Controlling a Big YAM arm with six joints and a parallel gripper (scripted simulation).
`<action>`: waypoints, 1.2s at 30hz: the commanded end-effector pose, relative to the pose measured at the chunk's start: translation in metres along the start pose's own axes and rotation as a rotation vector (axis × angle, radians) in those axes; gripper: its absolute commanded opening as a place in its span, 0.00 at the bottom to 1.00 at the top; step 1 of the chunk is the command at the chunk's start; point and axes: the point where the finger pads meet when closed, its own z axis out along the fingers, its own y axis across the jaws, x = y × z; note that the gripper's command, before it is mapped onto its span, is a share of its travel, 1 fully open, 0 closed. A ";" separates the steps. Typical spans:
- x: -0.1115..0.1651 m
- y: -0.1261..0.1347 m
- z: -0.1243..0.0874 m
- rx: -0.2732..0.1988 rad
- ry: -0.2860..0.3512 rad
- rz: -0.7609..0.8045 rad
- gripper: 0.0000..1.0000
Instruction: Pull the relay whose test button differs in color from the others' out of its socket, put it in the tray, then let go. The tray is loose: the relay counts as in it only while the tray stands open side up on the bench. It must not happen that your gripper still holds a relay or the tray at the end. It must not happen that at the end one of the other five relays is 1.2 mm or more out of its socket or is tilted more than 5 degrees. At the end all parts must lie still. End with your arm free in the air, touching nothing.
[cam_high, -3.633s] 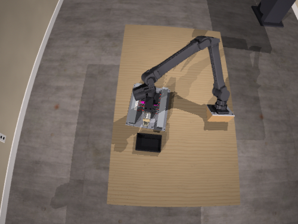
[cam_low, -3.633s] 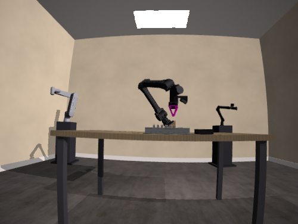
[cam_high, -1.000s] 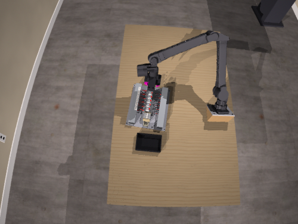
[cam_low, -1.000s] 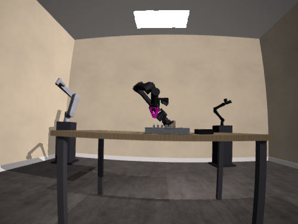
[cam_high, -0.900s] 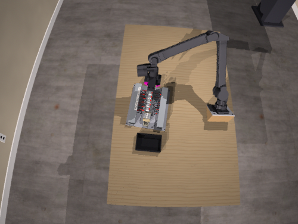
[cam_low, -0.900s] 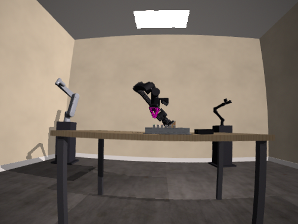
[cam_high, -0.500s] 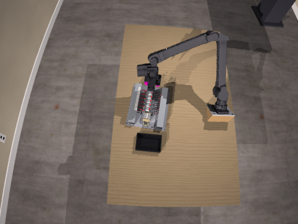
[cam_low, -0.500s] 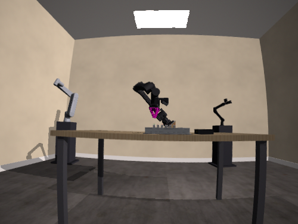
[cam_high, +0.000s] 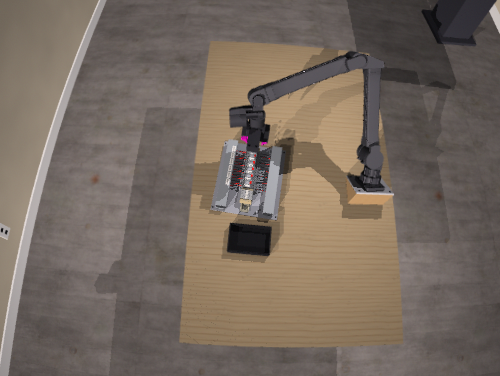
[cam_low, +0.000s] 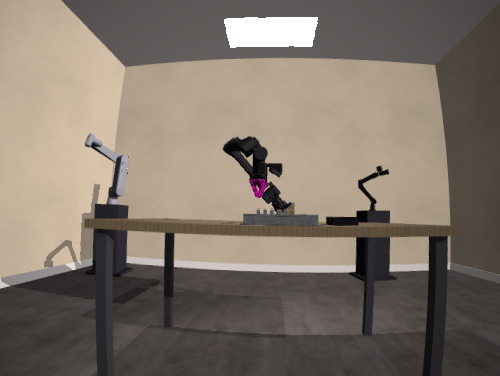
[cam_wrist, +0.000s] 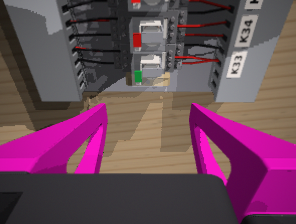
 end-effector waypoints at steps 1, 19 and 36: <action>-0.005 -0.010 -0.013 0.023 -0.006 0.000 0.59; -0.006 -0.007 -0.012 0.019 -0.005 -0.007 0.59; -0.003 -0.003 0.015 0.003 -0.002 -0.005 0.59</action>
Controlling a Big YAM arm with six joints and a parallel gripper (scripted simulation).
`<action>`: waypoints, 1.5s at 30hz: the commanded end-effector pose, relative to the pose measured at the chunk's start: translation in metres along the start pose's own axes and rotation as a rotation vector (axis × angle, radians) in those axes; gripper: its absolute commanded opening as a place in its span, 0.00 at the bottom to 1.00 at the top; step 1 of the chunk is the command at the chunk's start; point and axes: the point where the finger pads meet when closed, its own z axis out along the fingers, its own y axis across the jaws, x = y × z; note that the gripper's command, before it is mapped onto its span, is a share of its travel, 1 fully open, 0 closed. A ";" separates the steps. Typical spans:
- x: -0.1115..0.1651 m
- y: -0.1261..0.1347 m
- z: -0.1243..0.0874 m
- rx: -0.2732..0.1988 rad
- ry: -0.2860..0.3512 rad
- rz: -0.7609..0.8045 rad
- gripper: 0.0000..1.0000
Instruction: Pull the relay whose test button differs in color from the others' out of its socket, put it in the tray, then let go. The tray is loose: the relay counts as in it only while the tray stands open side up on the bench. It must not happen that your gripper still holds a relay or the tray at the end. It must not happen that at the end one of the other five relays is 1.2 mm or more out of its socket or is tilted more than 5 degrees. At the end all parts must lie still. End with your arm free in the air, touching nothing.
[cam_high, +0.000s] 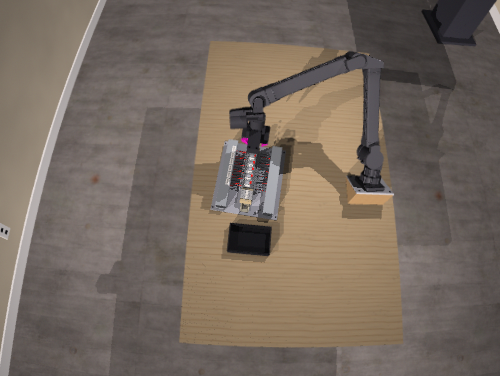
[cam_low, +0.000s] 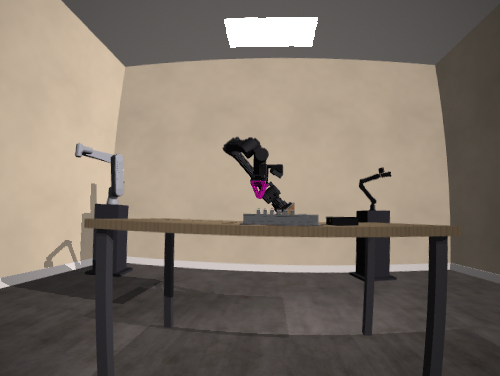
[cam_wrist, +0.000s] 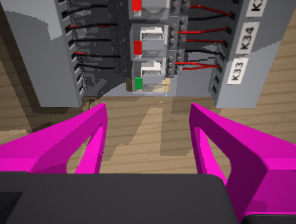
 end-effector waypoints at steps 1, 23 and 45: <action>0.001 -0.004 0.013 -0.001 0.000 0.002 0.59; 0.004 -0.015 0.019 0.048 -0.009 0.020 0.59; 0.004 -0.017 0.016 0.055 -0.010 0.024 0.59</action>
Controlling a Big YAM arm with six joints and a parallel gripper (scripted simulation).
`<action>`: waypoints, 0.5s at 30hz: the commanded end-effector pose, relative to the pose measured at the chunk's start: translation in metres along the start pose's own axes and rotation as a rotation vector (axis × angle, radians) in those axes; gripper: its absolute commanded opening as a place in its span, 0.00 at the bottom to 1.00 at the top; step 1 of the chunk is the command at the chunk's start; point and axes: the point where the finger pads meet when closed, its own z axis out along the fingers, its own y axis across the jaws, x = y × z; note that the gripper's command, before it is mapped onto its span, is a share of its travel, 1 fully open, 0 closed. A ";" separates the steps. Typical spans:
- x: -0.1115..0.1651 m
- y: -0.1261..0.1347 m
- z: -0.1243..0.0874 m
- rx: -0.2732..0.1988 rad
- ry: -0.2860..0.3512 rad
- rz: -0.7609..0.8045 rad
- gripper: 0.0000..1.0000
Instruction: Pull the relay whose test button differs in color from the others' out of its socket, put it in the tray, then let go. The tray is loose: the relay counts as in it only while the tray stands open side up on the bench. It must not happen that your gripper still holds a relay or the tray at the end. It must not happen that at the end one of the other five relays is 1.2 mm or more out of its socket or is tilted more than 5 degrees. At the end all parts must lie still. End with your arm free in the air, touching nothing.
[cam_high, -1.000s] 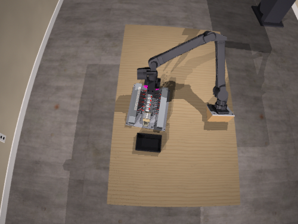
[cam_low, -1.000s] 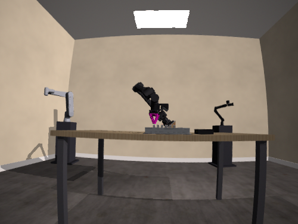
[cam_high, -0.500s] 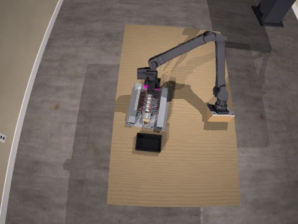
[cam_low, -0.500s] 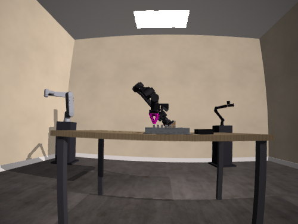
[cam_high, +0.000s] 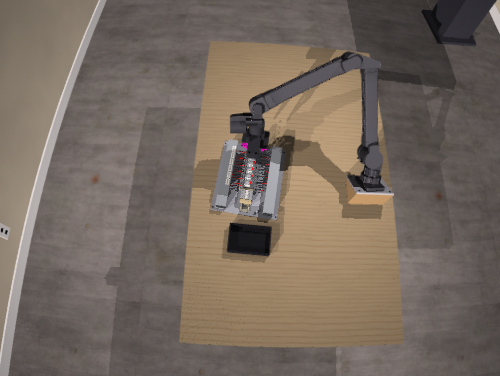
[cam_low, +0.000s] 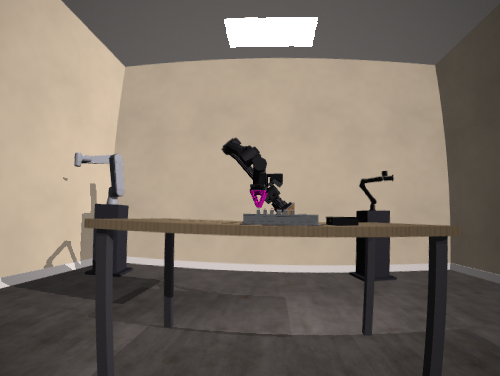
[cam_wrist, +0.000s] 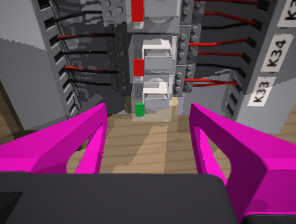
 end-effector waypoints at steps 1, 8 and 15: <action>0.002 -0.019 -0.025 0.067 -0.012 0.023 0.59; 0.002 -0.019 -0.025 0.066 -0.012 0.023 0.59; 0.004 -0.021 -0.027 0.063 -0.011 0.020 0.59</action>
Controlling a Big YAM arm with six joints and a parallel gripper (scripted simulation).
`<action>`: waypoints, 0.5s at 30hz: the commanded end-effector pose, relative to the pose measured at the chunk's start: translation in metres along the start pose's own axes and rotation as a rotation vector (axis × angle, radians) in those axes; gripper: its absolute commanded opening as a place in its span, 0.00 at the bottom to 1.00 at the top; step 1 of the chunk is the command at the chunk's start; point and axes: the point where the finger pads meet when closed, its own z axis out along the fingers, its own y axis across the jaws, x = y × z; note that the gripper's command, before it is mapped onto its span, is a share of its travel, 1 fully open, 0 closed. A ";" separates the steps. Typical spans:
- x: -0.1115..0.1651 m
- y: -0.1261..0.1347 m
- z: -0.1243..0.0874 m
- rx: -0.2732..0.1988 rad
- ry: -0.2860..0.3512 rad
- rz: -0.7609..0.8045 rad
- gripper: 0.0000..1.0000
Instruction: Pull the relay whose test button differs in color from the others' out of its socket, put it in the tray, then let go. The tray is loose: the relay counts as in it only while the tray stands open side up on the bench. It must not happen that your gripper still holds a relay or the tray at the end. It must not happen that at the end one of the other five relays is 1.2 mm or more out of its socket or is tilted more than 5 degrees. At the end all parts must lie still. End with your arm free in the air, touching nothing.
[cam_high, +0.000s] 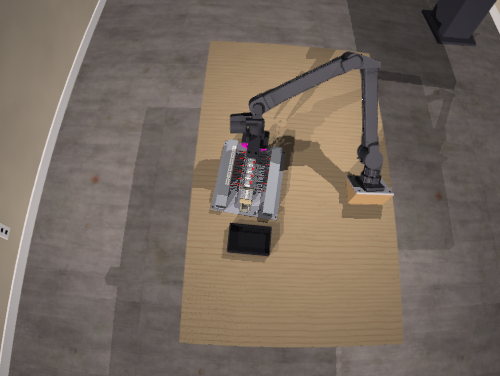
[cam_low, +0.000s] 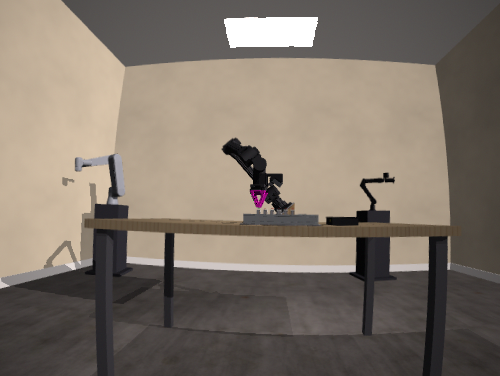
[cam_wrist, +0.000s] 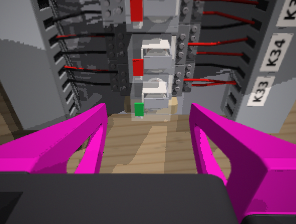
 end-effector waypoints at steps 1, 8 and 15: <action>0.004 -0.021 -0.027 0.061 -0.011 0.018 0.59; 0.003 -0.018 -0.024 0.050 -0.008 0.009 0.59; 0.000 -0.012 -0.020 0.036 -0.006 -0.004 0.59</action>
